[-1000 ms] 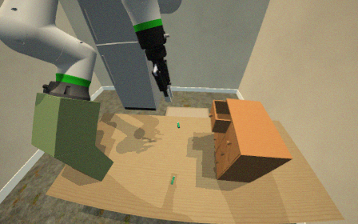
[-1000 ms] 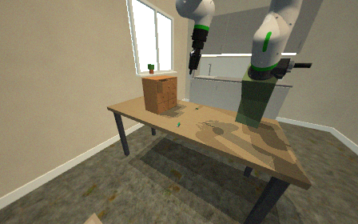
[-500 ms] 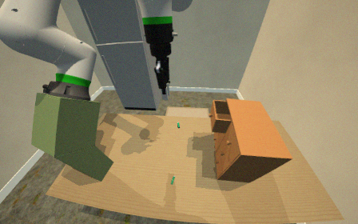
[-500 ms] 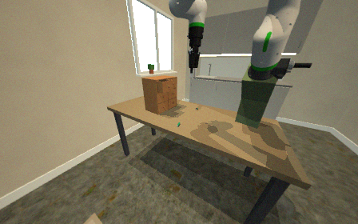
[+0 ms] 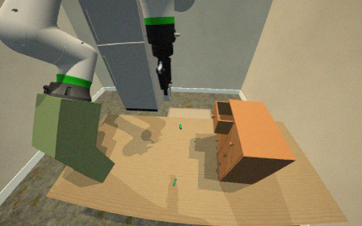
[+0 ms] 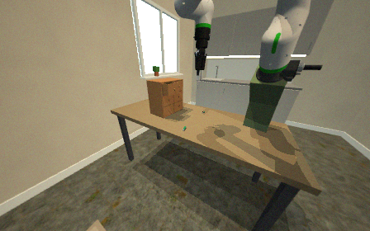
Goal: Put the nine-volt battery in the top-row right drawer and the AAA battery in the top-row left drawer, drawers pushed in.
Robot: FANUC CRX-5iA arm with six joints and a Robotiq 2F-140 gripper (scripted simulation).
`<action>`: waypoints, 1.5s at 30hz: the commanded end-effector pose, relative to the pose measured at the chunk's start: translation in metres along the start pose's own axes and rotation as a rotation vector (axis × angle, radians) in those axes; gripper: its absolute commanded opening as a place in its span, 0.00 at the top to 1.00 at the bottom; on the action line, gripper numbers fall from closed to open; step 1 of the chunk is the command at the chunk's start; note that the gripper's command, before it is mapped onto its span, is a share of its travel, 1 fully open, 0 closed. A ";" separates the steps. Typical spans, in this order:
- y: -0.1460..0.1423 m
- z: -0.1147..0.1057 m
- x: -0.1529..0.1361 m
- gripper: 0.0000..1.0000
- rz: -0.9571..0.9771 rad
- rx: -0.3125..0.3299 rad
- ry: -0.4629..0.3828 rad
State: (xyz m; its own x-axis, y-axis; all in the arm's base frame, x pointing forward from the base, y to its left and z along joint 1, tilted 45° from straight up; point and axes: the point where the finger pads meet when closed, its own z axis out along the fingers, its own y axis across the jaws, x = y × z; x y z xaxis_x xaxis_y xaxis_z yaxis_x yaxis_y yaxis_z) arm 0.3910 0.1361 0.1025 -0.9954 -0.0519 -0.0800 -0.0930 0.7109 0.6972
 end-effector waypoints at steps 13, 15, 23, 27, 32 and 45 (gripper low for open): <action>-0.068 0.081 -0.060 0.80 0.555 -0.034 0.004; -0.085 0.100 -0.068 0.80 0.669 -0.037 0.005; -0.142 0.163 -0.083 0.80 1.026 -0.038 0.009; -0.162 0.184 -0.084 0.80 1.142 -0.035 0.010; -0.200 0.224 -0.082 0.80 1.352 -0.027 0.009; -0.268 0.293 -0.061 0.80 1.714 -0.001 0.000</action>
State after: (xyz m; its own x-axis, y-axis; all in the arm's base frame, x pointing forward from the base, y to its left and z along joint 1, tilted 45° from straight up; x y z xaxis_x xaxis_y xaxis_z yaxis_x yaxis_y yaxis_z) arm 0.4848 0.1539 -0.2565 -0.0587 0.7069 0.7049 0.9978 0.0204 0.0626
